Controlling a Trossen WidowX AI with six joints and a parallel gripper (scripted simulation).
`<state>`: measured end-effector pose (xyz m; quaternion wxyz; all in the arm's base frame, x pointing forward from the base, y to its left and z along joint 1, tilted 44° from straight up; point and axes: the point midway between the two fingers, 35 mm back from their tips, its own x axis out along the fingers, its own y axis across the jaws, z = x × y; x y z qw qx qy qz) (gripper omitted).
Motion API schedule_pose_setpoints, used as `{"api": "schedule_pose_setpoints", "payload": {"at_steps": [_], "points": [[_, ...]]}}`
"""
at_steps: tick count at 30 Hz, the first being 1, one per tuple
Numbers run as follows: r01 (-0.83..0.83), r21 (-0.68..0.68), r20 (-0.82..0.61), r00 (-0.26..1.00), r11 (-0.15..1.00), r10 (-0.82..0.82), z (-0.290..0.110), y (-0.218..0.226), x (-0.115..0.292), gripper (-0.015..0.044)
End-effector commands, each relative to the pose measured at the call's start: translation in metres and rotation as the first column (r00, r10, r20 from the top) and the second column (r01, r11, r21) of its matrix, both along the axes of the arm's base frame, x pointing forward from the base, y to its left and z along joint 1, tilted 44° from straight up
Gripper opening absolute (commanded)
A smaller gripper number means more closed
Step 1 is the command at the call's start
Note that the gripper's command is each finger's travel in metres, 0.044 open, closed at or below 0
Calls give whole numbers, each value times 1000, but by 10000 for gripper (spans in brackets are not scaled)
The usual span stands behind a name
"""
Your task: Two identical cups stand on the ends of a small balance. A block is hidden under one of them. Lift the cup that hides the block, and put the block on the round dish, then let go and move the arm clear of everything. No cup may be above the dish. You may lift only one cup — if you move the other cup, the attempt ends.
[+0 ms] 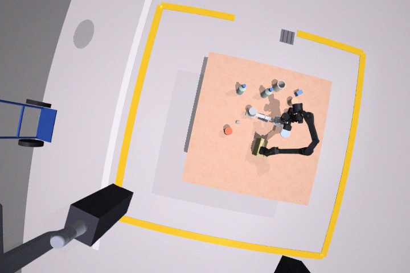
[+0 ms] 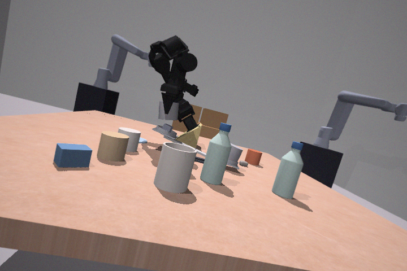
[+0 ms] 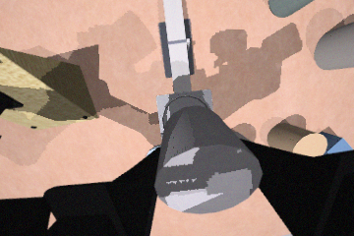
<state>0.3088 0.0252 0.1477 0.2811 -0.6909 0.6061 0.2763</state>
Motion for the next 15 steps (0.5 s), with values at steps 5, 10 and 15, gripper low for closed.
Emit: {"api": "schedule_pose_setpoints", "payload": {"at_steps": [5, 10, 15], "points": [[0, 5, 7, 1000, 1000, 0, 10, 9, -2, 0], [-1, 4, 7, 1000, 1000, 1, 15, 13, -3, 0], [-2, 2, 7, 1000, 1000, 2, 20, 17, -5, 0]]}}
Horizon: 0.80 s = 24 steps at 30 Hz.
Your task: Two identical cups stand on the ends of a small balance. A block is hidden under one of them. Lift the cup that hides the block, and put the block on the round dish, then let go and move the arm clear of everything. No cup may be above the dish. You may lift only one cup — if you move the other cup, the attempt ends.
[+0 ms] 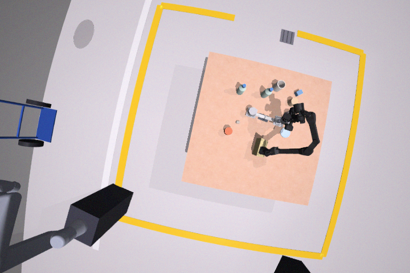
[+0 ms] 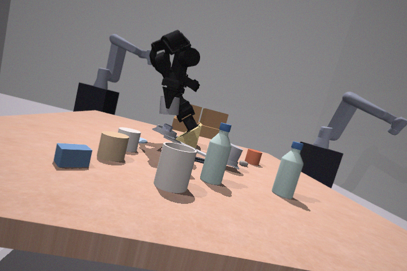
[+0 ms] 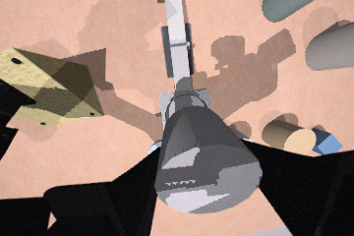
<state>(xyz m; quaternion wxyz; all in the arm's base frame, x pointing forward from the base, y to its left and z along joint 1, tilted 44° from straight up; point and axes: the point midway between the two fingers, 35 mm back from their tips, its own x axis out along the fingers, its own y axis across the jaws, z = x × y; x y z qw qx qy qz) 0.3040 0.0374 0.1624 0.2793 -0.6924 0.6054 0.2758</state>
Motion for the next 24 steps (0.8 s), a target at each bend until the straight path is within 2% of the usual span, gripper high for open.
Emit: {"api": "schedule_pose_setpoints", "payload": {"at_steps": [1, 24], "points": [[1, 6, 7, 1000, 1000, -1, 6, 5, -1, 0], [-2, -2, 0, 1000, 1000, 2, 7, 5, -3, 0]]}}
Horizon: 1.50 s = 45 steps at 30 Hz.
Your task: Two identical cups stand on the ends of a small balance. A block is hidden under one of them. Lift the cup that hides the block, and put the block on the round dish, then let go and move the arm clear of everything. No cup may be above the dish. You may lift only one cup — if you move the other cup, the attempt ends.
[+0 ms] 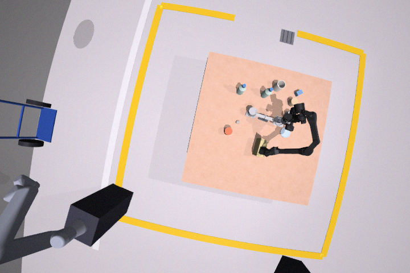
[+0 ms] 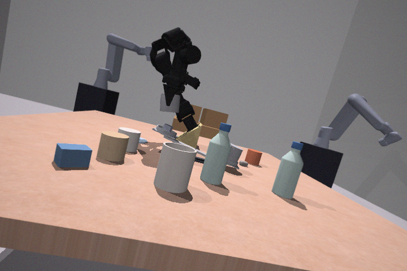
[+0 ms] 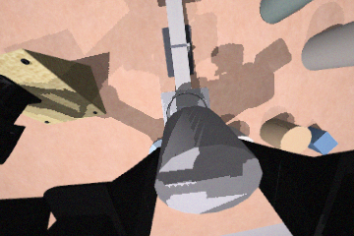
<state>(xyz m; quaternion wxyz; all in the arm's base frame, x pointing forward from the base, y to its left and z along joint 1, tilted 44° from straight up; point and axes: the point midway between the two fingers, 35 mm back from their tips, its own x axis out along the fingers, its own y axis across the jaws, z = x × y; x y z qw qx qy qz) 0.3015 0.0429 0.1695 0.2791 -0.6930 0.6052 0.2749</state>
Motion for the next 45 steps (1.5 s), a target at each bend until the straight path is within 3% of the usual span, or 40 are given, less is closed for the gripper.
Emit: {"api": "schedule_pose_setpoints", "payload": {"at_steps": [1, 37, 45], "points": [[-1, 0, -1, 1000, 1000, 1, 0, 0, 0, 0], [-1, 0, -1, 1000, 1000, 1, 0, 0, 0, 0], [6, 22, -9, 1000, 1000, -5, 7, -26, -5, 0]]}}
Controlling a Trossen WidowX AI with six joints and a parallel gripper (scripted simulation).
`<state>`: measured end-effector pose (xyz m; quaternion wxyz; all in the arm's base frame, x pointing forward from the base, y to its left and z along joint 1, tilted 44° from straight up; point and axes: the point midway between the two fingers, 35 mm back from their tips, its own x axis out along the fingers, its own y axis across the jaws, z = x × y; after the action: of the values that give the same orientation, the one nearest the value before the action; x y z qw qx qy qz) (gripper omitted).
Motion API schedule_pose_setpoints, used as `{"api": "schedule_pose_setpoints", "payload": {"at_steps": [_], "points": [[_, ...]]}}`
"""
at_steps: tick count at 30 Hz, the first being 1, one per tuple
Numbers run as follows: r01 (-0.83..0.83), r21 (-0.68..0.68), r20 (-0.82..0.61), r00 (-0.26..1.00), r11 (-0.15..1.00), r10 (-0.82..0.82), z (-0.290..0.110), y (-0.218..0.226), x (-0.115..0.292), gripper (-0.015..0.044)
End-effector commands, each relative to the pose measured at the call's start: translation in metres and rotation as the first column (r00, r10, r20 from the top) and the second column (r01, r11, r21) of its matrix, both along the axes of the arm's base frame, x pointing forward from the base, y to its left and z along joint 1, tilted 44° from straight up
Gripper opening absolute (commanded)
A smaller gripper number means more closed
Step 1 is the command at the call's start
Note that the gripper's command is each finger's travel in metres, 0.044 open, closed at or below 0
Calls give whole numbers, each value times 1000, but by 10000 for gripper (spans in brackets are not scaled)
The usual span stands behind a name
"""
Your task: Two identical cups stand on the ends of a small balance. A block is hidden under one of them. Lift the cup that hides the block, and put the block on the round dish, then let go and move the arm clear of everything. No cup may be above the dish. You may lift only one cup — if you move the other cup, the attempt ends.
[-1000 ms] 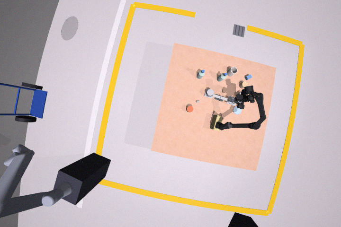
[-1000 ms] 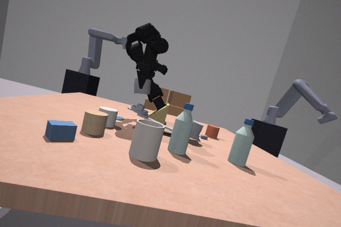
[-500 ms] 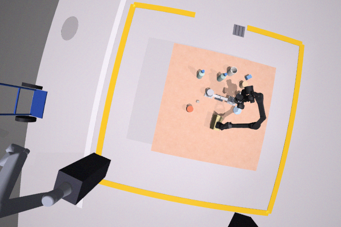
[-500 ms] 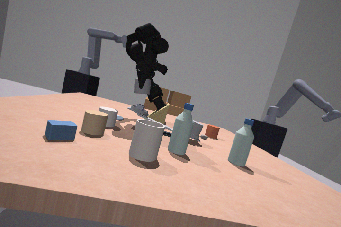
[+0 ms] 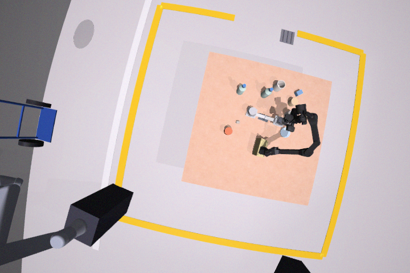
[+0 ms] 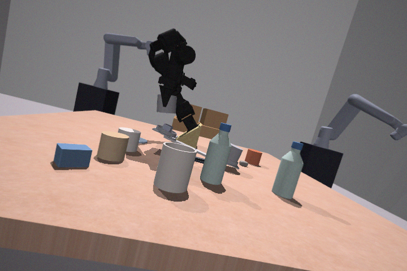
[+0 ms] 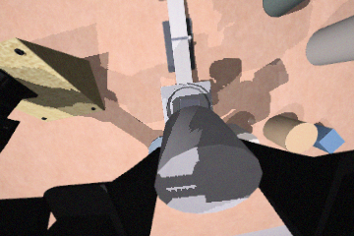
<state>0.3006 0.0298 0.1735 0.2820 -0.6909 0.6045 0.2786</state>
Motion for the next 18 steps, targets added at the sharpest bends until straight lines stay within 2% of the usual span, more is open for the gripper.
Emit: {"api": "schedule_pose_setpoints", "payload": {"at_steps": [1, 18], "points": [[5, 15, -8, 1000, 1000, -5, 4, -17, -5, 0], [14, 53, -11, 1000, 998, -14, 21, -80, -30, 0]]}}
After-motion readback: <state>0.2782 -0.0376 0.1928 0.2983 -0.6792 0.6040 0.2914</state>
